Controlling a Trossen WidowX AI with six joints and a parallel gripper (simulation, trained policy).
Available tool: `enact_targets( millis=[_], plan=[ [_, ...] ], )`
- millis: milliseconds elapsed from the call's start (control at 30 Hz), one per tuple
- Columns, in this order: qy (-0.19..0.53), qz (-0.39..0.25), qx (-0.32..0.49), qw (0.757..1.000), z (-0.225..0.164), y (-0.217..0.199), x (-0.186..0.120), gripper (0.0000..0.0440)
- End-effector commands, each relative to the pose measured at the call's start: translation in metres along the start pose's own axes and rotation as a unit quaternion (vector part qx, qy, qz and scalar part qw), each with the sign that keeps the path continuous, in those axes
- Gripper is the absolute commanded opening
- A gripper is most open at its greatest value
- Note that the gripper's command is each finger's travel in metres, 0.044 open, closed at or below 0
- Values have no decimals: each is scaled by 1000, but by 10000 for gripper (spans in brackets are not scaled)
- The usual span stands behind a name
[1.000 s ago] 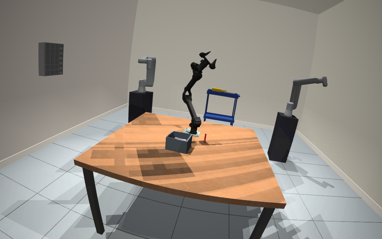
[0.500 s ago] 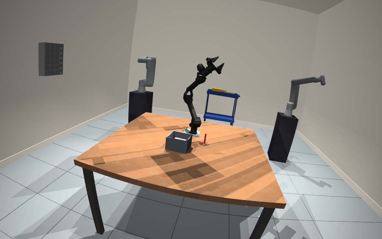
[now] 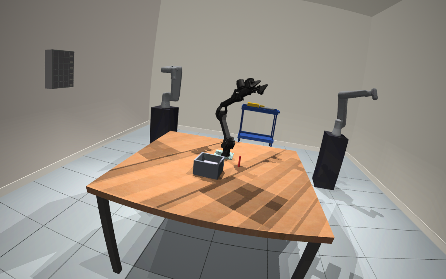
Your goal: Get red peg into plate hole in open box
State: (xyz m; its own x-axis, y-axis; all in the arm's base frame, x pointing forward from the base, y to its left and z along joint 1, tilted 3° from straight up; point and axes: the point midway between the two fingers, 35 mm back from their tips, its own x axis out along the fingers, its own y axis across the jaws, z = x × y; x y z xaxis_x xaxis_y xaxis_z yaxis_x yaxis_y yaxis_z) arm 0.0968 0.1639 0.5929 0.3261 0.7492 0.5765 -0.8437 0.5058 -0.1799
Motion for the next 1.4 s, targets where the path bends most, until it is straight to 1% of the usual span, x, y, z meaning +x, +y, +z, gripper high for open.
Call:
enact_targets(
  millis=[0, 167, 333, 500, 667, 833, 1000, 1167, 1367],
  plan=[
    [45, -23, 31, 998, -33, -8, 2, 440],
    [108, -58, 78, 989, -78, -18, 0, 440],
    [169, -95, 125, 973, -122, -25, -8, 440],
    [228, -132, 171, 949, -165, -30, -19, 440],
    [283, -171, 216, 919, -204, -33, -35, 440],
    [335, -210, 258, 881, -241, -33, -55, 440],
    [383, -251, 298, 837, -274, -31, -78, 440],
    [427, -294, 334, 787, -302, -27, -103, 440],
    [472, -348, 371, 720, -330, -20, -136, 440]
  ],
)
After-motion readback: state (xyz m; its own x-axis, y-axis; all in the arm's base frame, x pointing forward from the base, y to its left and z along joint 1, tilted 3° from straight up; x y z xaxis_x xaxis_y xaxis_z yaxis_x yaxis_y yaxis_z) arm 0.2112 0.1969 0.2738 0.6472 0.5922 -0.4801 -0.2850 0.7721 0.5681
